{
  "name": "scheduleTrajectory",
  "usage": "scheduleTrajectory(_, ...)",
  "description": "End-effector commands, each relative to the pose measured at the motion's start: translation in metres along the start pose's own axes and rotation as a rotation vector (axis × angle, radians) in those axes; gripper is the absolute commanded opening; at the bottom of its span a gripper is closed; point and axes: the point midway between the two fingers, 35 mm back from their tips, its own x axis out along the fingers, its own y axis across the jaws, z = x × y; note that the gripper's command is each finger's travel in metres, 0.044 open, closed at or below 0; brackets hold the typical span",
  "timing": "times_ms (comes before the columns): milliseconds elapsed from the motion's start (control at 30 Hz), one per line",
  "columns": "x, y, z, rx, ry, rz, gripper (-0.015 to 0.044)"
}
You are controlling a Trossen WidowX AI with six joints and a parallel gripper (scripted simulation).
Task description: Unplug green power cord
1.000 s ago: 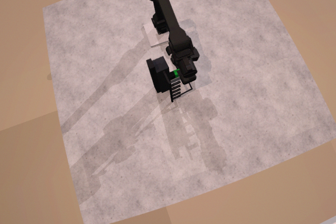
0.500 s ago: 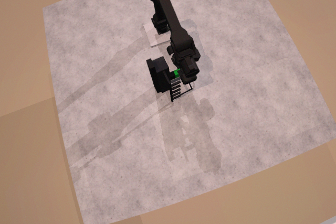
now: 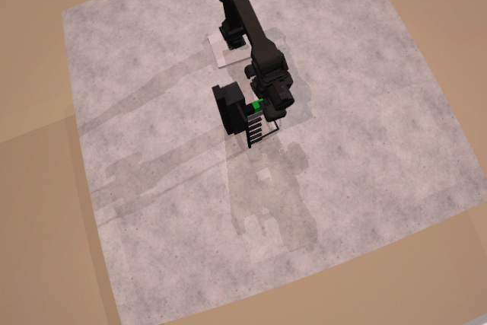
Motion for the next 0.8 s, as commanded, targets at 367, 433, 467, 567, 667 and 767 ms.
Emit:
scheduleTrajectory(367, -0.004, 0.003, 0.035, -0.053, -0.098, -0.001, 0.0157)
scheduleTrajectory(433, -0.004, 0.003, 0.035, -0.053, -0.098, -0.001, 0.0210)
scheduleTrajectory(467, -0.004, 0.003, 0.035, -0.053, -0.098, -0.001, 0.0236)
scheduleTrajectory(567, -0.004, 0.003, 0.035, -0.053, -0.098, -0.001, 0.0315)
scheduleTrajectory(667, -0.006, 0.003, 0.042, -0.053, -0.098, -0.001, 0.0394)
scheduleTrajectory(767, -0.013, 0.003, 0.064, -0.053, -0.100, -0.001, 0.0440)
